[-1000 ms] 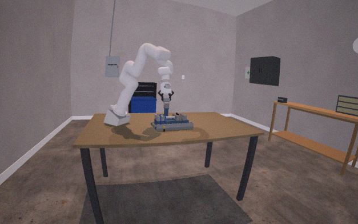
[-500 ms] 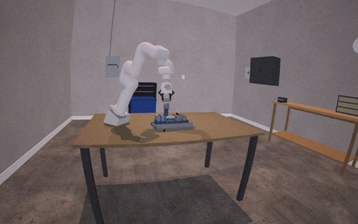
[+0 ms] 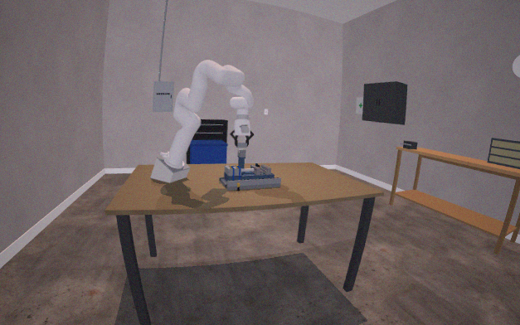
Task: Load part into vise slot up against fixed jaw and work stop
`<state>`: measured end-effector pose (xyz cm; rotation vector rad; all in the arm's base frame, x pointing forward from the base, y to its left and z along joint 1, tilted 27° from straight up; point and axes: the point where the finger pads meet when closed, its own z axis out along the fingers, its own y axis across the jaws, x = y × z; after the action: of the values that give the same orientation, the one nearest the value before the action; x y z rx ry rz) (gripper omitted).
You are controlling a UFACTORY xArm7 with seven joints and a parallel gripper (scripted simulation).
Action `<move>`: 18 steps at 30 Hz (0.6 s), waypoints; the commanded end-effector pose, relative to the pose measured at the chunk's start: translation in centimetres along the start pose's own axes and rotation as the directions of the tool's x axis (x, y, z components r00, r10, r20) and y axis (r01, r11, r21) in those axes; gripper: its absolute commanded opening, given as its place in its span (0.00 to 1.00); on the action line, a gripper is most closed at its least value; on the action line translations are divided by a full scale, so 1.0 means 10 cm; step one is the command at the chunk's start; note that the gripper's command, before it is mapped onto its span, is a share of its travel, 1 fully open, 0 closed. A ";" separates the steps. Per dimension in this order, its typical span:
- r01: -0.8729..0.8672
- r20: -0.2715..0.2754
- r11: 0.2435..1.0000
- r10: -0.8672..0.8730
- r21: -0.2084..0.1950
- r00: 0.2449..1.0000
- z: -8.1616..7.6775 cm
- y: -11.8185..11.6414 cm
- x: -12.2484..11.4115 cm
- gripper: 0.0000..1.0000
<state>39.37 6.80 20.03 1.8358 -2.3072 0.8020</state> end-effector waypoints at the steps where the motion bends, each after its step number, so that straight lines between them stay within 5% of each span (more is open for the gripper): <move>1: 0.001 0.036 1.000 -0.001 0.003 0.999 -0.01 -0.01 0.00 0.00; 18: 0.001 0.085 1.000 -0.002 0.003 0.996 -0.01 -0.01 0.00 0.00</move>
<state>39.34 6.73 20.04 1.9000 -2.3507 0.7438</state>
